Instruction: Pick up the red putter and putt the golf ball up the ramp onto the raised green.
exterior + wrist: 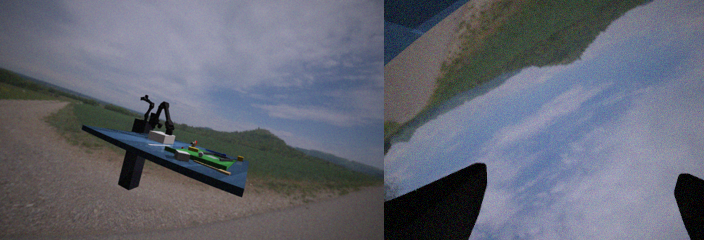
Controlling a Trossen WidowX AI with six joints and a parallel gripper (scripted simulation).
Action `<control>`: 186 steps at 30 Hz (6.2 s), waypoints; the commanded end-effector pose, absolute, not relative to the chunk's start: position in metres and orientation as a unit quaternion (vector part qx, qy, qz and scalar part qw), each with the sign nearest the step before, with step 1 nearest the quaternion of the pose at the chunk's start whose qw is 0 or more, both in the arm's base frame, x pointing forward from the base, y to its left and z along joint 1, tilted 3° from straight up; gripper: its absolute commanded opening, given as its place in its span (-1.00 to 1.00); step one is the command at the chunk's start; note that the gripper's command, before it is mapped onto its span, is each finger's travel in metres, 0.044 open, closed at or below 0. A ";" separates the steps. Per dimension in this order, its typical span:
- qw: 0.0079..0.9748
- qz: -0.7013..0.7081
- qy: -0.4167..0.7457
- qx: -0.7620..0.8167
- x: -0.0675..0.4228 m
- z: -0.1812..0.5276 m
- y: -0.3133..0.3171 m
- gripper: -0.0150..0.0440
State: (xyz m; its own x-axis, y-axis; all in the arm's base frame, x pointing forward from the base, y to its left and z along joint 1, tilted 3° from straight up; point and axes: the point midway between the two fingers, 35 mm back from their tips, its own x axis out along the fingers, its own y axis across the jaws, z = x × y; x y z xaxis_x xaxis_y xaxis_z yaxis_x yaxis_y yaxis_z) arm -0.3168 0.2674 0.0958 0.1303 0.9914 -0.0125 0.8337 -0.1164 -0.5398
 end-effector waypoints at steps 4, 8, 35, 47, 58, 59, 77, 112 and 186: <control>0.207 0.193 -0.625 -0.728 -0.308 0.097 0.285 1.00; 0.203 0.207 -0.603 -0.743 -0.277 0.097 0.332 1.00; 0.269 0.447 -0.247 -0.816 0.072 0.054 0.425 1.00; 0.415 0.540 0.060 -0.730 0.218 0.050 0.314 1.00; 0.505 0.562 0.307 -0.579 0.255 0.041 0.189 1.00; 0.508 0.567 0.330 -0.558 0.253 0.039 0.178 1.00; 0.520 0.583 0.411 -0.470 0.241 0.020 0.138 1.00; 0.520 0.582 0.413 -0.470 0.241 -0.029 0.136 0.91; 0.700 0.236 0.641 -0.209 0.283 0.080 -0.026 -0.49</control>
